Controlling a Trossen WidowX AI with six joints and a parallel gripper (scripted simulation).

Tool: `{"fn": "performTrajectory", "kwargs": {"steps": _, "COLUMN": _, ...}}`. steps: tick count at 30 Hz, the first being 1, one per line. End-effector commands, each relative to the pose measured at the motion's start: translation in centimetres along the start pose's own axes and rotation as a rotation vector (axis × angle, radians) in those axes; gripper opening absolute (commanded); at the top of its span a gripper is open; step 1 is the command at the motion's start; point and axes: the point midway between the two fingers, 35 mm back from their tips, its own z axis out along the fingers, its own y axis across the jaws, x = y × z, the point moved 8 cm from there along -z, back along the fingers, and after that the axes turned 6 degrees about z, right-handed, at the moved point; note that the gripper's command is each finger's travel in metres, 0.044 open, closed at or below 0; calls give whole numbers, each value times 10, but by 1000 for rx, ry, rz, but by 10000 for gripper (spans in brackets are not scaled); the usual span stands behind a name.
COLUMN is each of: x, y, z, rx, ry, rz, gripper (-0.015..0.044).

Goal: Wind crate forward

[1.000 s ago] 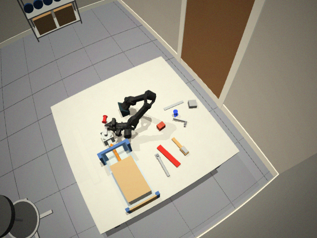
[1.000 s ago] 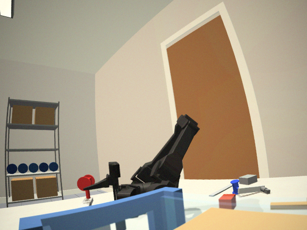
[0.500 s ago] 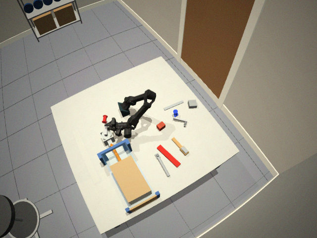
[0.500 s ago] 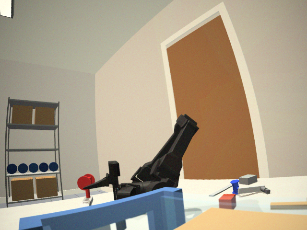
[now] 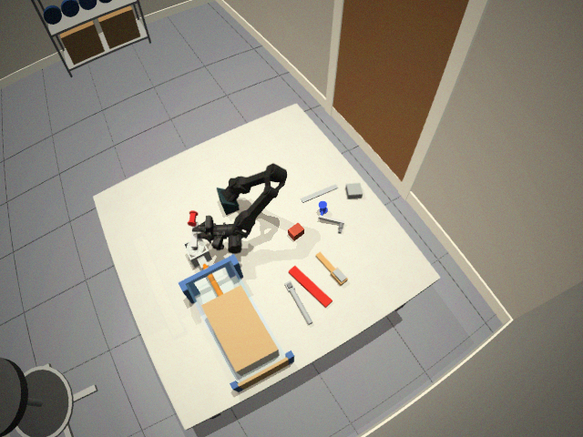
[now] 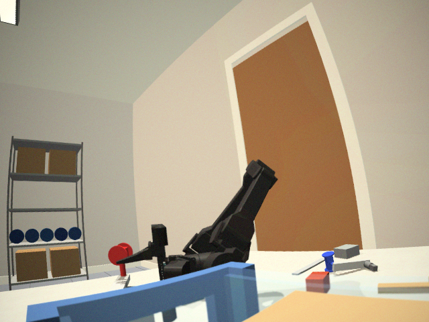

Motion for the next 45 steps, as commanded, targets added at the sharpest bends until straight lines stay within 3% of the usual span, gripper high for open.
{"fn": "performTrajectory", "kwargs": {"steps": 1, "x": 2, "y": -1, "z": 1, "rx": 13, "ry": 9, "rz": -7, "gripper": 240}}
{"fn": "performTrajectory", "kwargs": {"steps": 28, "x": -1, "y": 0, "z": -2, "rx": -1, "ry": -1, "rz": 0, "gripper": 240}}
{"fn": "performTrajectory", "kwargs": {"steps": 32, "x": -5, "y": 2, "z": -32, "rx": -12, "ry": -5, "rz": -3, "gripper": 240}}
{"fn": "performTrajectory", "kwargs": {"steps": 38, "x": 0, "y": 1, "z": -108, "rx": -6, "ry": 1, "rz": -2, "gripper": 240}}
{"fn": "performTrajectory", "kwargs": {"steps": 45, "x": 0, "y": -2, "z": -111, "rx": -6, "ry": 0, "rz": -2, "gripper": 240}}
